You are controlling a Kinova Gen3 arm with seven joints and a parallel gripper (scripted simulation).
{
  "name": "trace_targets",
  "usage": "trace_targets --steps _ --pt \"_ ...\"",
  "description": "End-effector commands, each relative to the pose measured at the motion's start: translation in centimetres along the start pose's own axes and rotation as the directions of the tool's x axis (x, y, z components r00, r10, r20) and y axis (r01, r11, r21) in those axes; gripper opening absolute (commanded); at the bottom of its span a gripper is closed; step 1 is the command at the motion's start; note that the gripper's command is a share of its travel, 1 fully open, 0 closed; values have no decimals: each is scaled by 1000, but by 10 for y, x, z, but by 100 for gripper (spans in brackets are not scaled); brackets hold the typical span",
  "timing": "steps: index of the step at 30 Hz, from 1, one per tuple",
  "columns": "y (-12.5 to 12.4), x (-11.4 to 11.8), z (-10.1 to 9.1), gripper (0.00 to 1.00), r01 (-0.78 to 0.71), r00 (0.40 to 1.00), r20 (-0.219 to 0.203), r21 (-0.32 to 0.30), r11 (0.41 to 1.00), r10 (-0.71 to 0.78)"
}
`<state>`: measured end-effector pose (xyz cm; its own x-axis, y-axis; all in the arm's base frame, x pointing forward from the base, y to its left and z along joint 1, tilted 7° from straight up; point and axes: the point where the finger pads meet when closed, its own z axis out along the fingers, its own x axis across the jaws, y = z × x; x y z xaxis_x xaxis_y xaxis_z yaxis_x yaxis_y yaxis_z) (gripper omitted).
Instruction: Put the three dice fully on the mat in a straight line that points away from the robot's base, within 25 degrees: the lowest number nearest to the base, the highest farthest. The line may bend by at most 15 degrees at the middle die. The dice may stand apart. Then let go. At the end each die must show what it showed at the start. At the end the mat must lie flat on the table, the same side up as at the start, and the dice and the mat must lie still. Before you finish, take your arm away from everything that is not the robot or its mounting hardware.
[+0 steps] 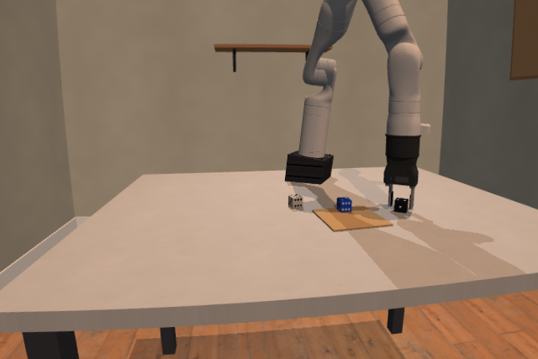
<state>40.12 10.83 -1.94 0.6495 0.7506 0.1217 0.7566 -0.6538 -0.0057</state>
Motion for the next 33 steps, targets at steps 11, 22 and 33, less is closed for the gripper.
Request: trace_targets --steps 11,22,33 --pt "-5 1 11 87 11 1000 5 6 1000 -11" --pt "-5 1 11 87 11 1000 5 6 1000 -11" --pt "-5 1 11 87 11 1000 5 6 1000 -11"
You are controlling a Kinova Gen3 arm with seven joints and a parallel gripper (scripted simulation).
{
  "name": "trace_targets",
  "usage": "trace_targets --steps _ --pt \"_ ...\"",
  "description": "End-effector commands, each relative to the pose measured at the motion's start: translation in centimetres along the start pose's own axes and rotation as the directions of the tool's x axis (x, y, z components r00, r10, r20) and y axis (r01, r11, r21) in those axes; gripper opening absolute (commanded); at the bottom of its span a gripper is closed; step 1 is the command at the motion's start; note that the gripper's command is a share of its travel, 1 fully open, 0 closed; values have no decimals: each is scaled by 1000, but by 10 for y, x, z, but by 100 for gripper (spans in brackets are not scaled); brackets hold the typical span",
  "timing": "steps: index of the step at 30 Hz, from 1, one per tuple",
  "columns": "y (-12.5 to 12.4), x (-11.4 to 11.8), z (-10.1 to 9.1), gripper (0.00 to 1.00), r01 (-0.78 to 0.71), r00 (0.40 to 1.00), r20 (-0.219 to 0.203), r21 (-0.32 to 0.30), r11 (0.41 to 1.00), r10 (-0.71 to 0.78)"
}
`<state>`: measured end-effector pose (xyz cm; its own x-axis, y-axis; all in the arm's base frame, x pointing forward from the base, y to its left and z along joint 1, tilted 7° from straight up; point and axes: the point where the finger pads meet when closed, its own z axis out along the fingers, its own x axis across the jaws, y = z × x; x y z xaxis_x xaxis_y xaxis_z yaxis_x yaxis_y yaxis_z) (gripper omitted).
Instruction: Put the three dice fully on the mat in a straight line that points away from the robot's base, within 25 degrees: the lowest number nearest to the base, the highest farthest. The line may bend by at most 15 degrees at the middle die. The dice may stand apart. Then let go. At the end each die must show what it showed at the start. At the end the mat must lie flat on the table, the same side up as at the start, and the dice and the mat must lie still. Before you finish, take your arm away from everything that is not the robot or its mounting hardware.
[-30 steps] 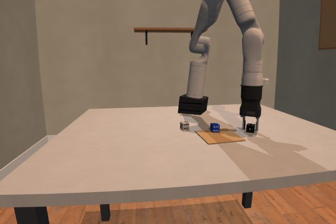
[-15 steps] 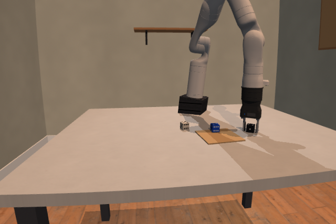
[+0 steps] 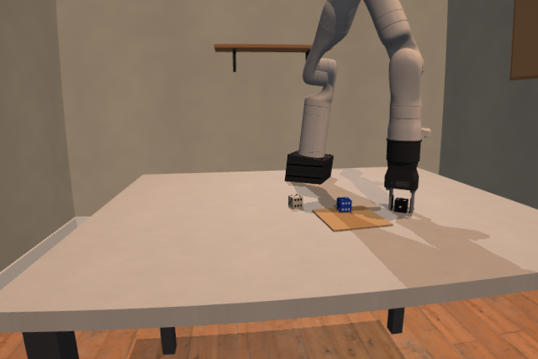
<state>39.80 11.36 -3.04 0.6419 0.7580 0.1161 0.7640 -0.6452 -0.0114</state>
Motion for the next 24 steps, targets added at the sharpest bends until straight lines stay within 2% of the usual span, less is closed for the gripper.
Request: trace_targets --steps 1,12,13,24 --pt "0 0 -1 87 0 1000 -1 -1 1000 0" --pt "0 0 -1 87 0 1000 -1 -1 1000 0" --pt "0 0 -1 57 0 1000 -1 -1 1000 0" --pt "0 0 -1 57 0 1000 -1 -1 1000 0"
